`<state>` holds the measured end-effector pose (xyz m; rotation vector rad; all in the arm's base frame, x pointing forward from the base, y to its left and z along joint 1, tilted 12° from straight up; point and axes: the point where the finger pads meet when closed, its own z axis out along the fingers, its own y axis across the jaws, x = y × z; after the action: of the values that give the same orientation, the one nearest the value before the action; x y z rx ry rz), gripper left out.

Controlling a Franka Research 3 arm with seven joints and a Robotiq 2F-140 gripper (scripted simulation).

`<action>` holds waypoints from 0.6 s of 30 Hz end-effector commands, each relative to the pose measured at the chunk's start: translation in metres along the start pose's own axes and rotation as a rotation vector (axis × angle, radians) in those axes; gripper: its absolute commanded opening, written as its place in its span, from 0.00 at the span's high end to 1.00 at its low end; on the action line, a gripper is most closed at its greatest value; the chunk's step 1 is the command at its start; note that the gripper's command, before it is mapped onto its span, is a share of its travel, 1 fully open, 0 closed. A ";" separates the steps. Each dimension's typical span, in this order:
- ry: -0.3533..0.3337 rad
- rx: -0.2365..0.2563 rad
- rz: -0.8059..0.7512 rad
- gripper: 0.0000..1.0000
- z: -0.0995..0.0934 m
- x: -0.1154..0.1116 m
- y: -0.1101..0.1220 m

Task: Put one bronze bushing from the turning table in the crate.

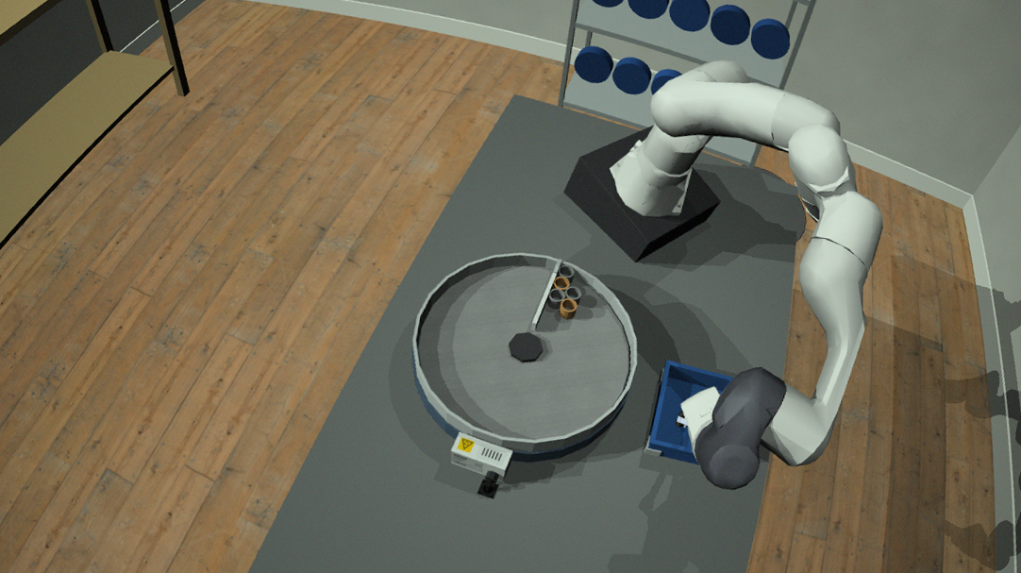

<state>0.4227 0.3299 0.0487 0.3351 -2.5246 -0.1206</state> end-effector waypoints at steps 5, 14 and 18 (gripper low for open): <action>-0.004 -0.002 -0.003 0.93 0.000 -0.002 0.000; -0.004 -0.002 -0.003 0.93 -0.001 -0.001 0.000; -0.004 -0.002 -0.003 0.93 -0.003 0.001 0.000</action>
<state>0.4228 0.3300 0.0489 0.3352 -2.5249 -0.1212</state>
